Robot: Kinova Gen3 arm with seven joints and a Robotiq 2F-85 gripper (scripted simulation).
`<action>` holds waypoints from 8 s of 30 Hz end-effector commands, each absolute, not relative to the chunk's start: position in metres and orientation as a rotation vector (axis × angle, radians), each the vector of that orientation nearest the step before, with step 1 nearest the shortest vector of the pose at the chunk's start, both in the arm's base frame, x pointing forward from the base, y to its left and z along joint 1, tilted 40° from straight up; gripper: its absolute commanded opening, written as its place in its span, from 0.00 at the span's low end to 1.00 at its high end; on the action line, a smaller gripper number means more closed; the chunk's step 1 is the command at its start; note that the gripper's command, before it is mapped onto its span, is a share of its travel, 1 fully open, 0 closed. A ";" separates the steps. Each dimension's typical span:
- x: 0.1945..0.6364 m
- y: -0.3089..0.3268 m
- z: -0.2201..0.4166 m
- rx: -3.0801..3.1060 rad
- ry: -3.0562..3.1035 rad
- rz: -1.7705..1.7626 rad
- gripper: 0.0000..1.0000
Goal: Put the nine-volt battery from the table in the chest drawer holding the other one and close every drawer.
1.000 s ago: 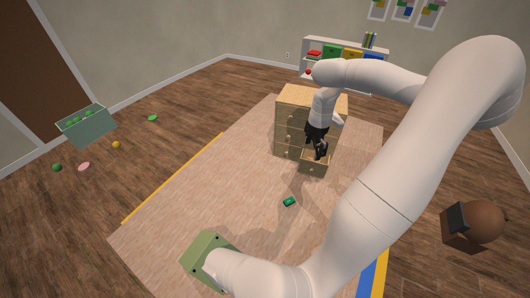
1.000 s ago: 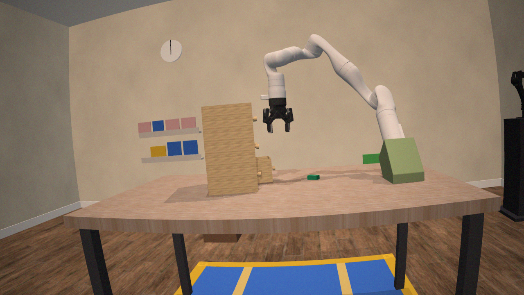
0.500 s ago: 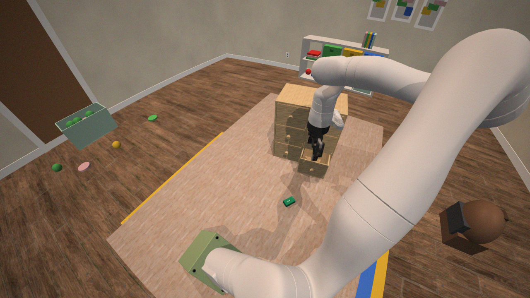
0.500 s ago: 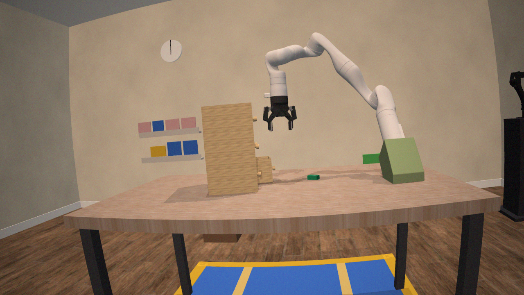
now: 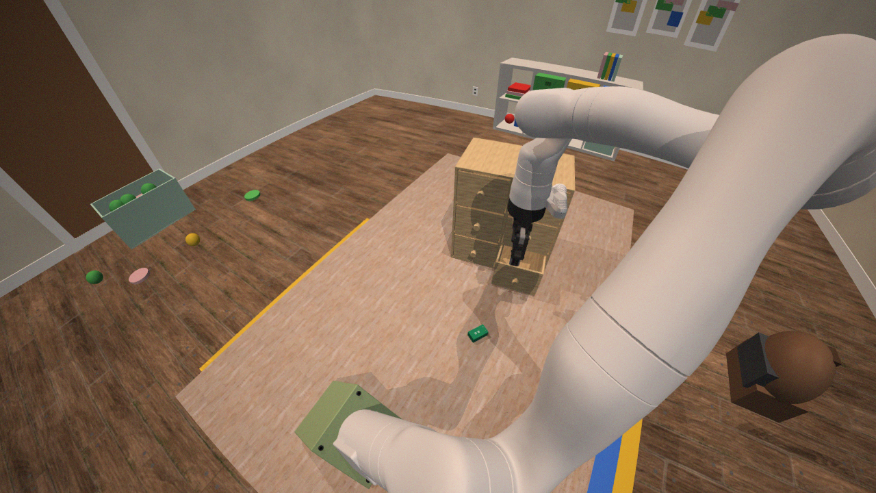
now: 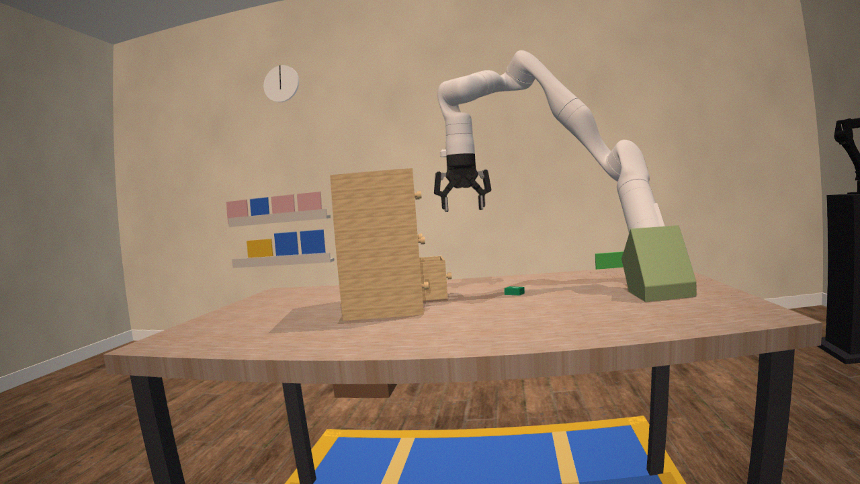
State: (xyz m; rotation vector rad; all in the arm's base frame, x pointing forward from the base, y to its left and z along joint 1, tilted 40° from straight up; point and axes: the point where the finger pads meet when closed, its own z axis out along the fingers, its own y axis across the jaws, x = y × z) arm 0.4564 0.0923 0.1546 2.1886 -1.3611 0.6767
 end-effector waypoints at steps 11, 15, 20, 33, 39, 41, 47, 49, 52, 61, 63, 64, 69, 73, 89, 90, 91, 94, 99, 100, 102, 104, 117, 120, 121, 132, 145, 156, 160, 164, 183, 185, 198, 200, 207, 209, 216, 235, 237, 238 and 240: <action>0.445 0.095 0.164 2.046 -1.621 0.757 1.00; 0.441 0.095 0.166 1.991 -1.711 0.783 1.00; 0.438 0.096 0.169 1.918 -1.822 0.814 1.00; 0.429 0.099 0.176 1.740 -2.053 0.878 1.00; 0.426 0.100 0.178 1.671 -2.132 0.899 1.00; 0.424 0.100 0.179 1.650 -2.152 0.904 1.00; 0.420 0.101 0.182 1.535 -2.272 0.935 1.00; 0.419 0.102 0.183 1.498 -2.307 0.944 1.00; 0.416 0.102 0.185 1.447 -2.354 0.955 1.00; 0.412 0.103 0.188 1.327 -2.456 0.980 1.00; 0.411 0.104 0.189 1.291 -2.485 0.987 1.00; 0.410 0.104 0.190 1.274 -2.499 0.990 1.00; 0.407 0.105 0.192 1.186 -2.564 1.005 1.00; 0.406 0.105 0.192 1.152 -2.588 1.011 1.00; 0.398 0.107 0.198 0.919 -2.739 1.042 1.00; 0.398 0.107 0.198 0.919 -2.739 1.042 1.00; 0.398 0.107 0.199 0.905 -2.748 1.044 1.00; 0.397 0.107 0.200 0.864 -2.771 1.048 1.00; 0.395 0.108 0.201 0.803 -2.805 1.054 1.00; 0.394 0.108 0.202 0.791 -2.811 1.055 1.00; 0.394 0.108 0.202 0.769 -2.822 1.057 1.00; 0.393 0.108 0.203 0.748 -2.833 1.059 1.00; 0.390 0.109 0.205 0.652 -2.880 1.067 1.00; 0.390 0.109 0.205 0.632 -2.890 1.068 1.00; 0.390 0.109 0.205 0.626 -2.892 1.068 1.00; 0.388 0.110 0.206 0.583 -2.912 1.071 1.00; 0.388 0.110 0.207 0.557 -2.923 1.073 1.00; 0.387 0.110 0.207 0.550 -2.926 1.073 1.00; 0.387 0.110 0.207 0.550 -2.926 1.073 1.00; 0.387 0.110 0.207 0.550 -2.926 1.073 1.00; 0.387 0.110 0.207 0.550 -2.926 1.073 1.00; 0.387 0.110 0.207 0.550 -2.926 1.073 1.00; 0.387 0.110 0.207 0.550 -2.926 1.073 1.00; 0.387 0.110 0.207 0.550 -2.926 1.073 1.00; 0.387 0.110 0.207 0.550 -2.926 1.073 1.00; 0.387 0.110 0.207 0.550 -2.926 1.073 1.00; 0.387 0.110 0.207 0.550 -2.926 1.073 1.00; 0.387 0.110 0.207 0.550 -2.926 1.073 1.00; 0.387 0.110 0.207 0.550 -2.926 1.073 1.00; 0.387 0.110 0.207 0.550 -2.926 1.073 1.00; 0.387 0.110 0.207 0.550 -2.926 1.073 1.00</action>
